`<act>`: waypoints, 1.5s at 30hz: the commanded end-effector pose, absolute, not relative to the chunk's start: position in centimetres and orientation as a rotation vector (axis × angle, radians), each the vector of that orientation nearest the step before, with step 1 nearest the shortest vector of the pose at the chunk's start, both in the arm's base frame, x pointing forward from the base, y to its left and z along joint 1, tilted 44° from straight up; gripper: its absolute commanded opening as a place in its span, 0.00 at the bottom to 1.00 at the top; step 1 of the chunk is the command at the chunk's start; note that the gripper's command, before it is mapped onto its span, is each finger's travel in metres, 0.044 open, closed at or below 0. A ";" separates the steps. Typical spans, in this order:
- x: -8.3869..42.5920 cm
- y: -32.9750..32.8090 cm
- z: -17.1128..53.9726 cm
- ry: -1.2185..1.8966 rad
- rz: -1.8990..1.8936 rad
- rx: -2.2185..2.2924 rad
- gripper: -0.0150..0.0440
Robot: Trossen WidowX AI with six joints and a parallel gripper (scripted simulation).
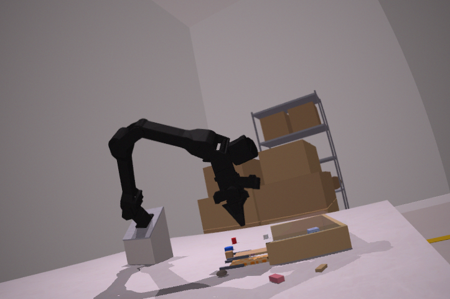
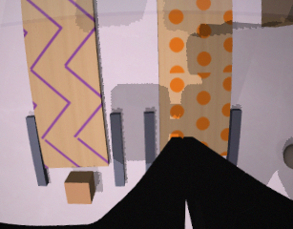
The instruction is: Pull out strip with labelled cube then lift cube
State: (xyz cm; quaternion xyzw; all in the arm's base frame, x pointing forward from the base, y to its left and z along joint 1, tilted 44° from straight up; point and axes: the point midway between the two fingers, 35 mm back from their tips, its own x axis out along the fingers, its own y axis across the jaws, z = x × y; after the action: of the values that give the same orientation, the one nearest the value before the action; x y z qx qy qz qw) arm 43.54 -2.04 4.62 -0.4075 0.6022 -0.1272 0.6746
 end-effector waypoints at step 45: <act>44.0 -9.7 1.0 1.503 -0.313 -0.895 0.25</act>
State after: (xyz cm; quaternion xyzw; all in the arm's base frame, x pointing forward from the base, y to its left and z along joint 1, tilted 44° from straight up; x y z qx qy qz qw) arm 44.19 -9.25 1.50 -0.3905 0.6542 -0.1393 0.6325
